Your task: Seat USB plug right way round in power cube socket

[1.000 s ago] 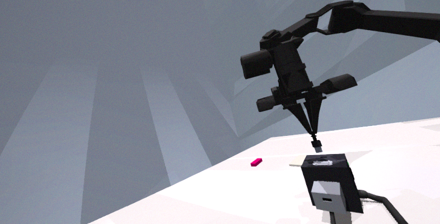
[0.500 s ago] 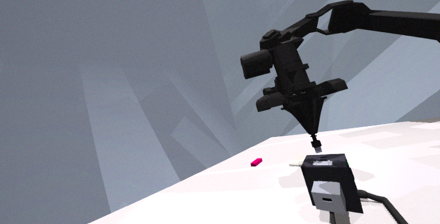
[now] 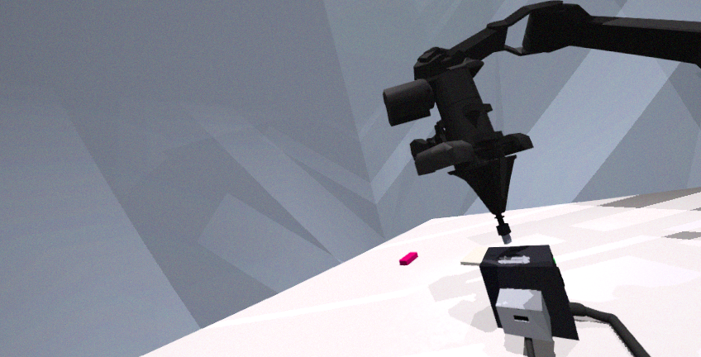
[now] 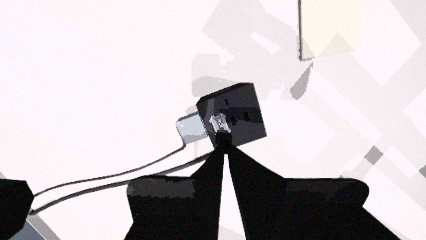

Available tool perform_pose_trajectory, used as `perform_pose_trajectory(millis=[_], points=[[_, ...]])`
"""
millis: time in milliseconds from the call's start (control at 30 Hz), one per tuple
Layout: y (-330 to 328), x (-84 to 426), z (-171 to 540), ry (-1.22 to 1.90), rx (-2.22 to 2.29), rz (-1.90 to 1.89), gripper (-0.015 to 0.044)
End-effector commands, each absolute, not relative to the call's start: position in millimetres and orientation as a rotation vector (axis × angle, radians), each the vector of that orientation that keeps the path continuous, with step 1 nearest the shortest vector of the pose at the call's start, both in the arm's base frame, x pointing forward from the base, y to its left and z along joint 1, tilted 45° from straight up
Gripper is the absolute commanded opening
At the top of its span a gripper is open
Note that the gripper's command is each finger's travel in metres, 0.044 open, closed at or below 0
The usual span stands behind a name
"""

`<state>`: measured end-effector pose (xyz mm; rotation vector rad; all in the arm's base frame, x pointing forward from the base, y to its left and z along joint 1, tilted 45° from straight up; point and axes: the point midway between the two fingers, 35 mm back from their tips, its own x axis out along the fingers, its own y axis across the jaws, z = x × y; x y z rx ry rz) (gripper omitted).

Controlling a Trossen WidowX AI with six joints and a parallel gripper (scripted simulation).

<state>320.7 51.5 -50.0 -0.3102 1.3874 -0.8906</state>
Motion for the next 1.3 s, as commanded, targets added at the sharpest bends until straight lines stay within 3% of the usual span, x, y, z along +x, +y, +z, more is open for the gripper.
perform_pose_trajectory(millis=[0,1267], points=[[51.4,320.9,-50.4,1.431,-0.379,-0.828,0.0000],[51.4,320.9,-50.4,1.766,-1.119,-0.048,0.0000]])
